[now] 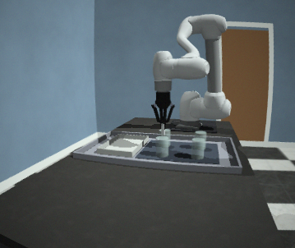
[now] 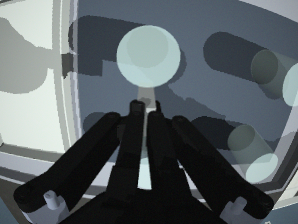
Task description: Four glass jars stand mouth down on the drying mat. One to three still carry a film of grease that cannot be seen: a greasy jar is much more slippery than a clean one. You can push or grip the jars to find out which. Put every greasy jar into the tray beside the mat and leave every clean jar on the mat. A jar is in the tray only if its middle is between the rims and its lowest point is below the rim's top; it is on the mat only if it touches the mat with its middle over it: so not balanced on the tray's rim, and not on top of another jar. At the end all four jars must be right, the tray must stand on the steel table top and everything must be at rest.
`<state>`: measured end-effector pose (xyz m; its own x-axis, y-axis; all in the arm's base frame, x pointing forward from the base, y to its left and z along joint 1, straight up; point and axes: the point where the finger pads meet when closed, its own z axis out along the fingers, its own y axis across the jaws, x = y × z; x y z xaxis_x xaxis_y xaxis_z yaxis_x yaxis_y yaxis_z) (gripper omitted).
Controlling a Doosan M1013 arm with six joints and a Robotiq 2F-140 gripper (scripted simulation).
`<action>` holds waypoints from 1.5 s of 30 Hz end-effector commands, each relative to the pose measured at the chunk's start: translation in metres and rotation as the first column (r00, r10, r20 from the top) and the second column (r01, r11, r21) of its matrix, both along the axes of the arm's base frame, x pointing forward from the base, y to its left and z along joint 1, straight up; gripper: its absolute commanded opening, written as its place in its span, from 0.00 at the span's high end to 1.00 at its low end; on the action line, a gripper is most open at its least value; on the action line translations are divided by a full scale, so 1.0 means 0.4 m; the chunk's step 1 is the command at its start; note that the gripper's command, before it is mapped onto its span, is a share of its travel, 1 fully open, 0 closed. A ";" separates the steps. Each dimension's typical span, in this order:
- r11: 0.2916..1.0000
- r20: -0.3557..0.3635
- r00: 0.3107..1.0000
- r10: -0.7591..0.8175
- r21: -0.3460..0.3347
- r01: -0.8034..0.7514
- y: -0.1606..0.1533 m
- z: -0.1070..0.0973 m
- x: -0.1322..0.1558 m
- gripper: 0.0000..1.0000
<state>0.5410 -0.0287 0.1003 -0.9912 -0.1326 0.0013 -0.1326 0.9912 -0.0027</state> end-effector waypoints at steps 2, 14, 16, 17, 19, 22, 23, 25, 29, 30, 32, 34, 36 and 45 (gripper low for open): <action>1.000 0.000 1.000 0.000 0.000 0.000 0.000 0.001 -0.001 1.00; 1.000 0.000 1.000 0.000 0.000 0.000 -0.001 0.004 -0.005 1.00; 1.000 0.000 1.000 0.000 0.000 0.000 -0.001 0.004 -0.005 1.00; 1.000 0.000 1.000 0.000 0.000 0.000 -0.001 0.005 -0.006 1.00; 1.000 0.000 1.000 0.000 0.000 0.000 -0.001 0.005 -0.006 1.00; 1.000 0.000 1.000 0.000 0.000 0.000 -0.001 0.006 -0.007 1.00; 1.000 0.000 1.000 0.000 0.000 0.000 -0.001 0.006 -0.008 1.00; 1.000 0.000 1.000 0.000 0.000 0.000 -0.001 0.007 -0.008 1.00; 1.000 0.000 1.000 0.000 0.000 0.000 -0.001 0.007 -0.009 1.00; 1.000 0.000 1.000 0.000 0.000 0.000 -0.001 0.007 -0.009 1.00; 1.000 0.000 1.000 0.000 0.000 0.000 -0.001 0.008 -0.010 1.00; 1.000 0.000 1.000 0.000 0.000 0.000 -0.001 0.009 -0.011 1.00; 1.000 0.000 1.000 0.000 0.000 0.000 -0.001 0.009 -0.011 1.00; 1.000 0.000 1.000 0.000 0.000 0.000 -0.002 0.011 -0.014 1.00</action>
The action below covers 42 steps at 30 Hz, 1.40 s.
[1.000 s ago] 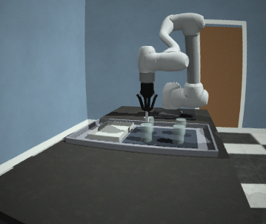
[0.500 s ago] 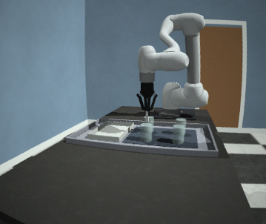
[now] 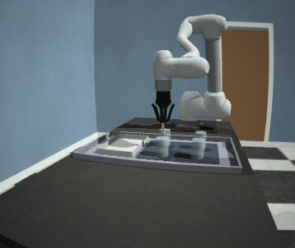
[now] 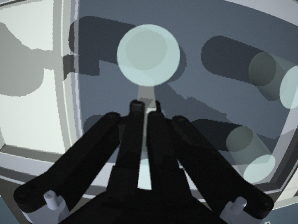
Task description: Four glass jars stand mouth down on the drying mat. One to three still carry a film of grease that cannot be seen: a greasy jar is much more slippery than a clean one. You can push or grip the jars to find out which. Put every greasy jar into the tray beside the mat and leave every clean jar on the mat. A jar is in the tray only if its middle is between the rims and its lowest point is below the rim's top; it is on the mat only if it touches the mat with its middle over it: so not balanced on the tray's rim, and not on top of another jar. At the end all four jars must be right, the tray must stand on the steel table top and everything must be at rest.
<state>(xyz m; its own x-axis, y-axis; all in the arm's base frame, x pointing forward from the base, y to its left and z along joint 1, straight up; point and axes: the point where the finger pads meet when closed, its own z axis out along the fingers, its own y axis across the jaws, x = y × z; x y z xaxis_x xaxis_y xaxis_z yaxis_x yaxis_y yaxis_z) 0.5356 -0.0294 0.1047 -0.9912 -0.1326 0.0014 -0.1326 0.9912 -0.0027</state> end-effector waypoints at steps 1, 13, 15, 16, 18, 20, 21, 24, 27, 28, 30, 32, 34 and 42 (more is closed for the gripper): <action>1.000 0.000 1.000 0.000 0.000 0.000 0.000 0.000 0.000 1.00; 1.000 0.000 1.000 0.000 0.000 0.000 0.000 0.004 -0.004 1.00; 1.000 0.000 1.000 0.000 0.000 0.000 -0.001 0.004 -0.005 1.00; 1.000 0.000 1.000 0.000 0.000 0.000 -0.001 0.004 -0.005 1.00; 1.000 0.000 1.000 0.000 0.000 0.000 -0.001 0.004 -0.005 1.00; 1.000 0.000 1.000 0.000 0.000 0.000 -0.001 0.005 -0.006 1.00; 1.000 0.000 1.000 0.000 0.000 0.000 -0.001 0.005 -0.006 1.00; 1.000 0.000 1.000 0.000 0.000 0.000 -0.001 0.006 -0.007 1.00; 1.000 0.000 1.000 0.000 0.000 0.000 -0.001 0.007 -0.008 1.00; 1.000 0.000 1.000 0.000 0.000 0.000 -0.001 0.007 -0.009 1.00; 1.000 0.000 1.000 0.000 0.000 0.000 -0.001 0.008 -0.009 1.00; 1.000 0.000 1.000 0.000 0.000 0.000 0.000 0.006 -0.003 1.00; 1.000 0.000 1.000 0.000 0.000 0.000 0.000 0.004 0.003 1.00; 1.000 0.000 1.000 0.000 0.000 0.000 0.006 -0.009 0.046 1.00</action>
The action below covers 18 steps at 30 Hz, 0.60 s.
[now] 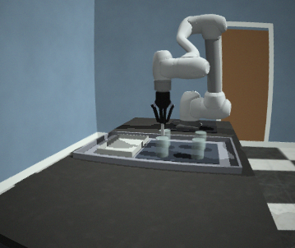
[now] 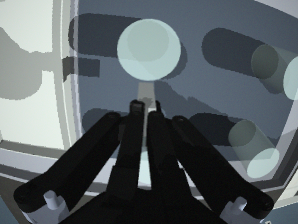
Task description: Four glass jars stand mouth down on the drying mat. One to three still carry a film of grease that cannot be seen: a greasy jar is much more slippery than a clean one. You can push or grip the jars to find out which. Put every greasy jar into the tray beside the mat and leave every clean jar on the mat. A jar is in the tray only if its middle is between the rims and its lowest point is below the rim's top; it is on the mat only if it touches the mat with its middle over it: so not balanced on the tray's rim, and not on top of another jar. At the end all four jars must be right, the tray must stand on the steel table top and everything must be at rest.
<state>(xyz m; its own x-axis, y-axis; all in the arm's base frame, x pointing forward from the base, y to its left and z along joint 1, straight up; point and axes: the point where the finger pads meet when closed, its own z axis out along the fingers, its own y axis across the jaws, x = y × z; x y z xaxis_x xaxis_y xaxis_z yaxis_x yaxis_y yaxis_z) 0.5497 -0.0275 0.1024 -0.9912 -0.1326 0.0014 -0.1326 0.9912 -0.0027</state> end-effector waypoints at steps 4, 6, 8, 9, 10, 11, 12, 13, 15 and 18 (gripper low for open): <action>1.000 0.000 1.000 0.000 0.000 0.000 0.003 -0.007 0.023 1.00; 1.000 0.000 1.000 0.000 0.000 0.000 0.003 -0.007 0.023 1.00; 1.000 0.000 1.000 0.000 0.000 0.000 0.003 -0.007 0.023 1.00; 1.000 0.000 1.000 0.000 0.000 0.000 0.003 -0.007 0.023 1.00; 1.000 0.000 1.000 0.000 0.000 0.000 0.003 -0.007 0.023 1.00; 1.000 0.000 1.000 0.000 0.000 0.000 0.003 -0.007 0.023 1.00; 1.000 0.000 1.000 0.000 0.000 0.000 0.003 -0.007 0.023 1.00; 1.000 0.000 1.000 0.000 0.000 0.000 0.003 -0.007 0.023 1.00; 1.000 0.000 1.000 0.000 0.000 0.000 0.003 -0.007 0.023 1.00; 1.000 0.000 1.000 0.000 0.000 0.000 0.003 -0.007 0.023 1.00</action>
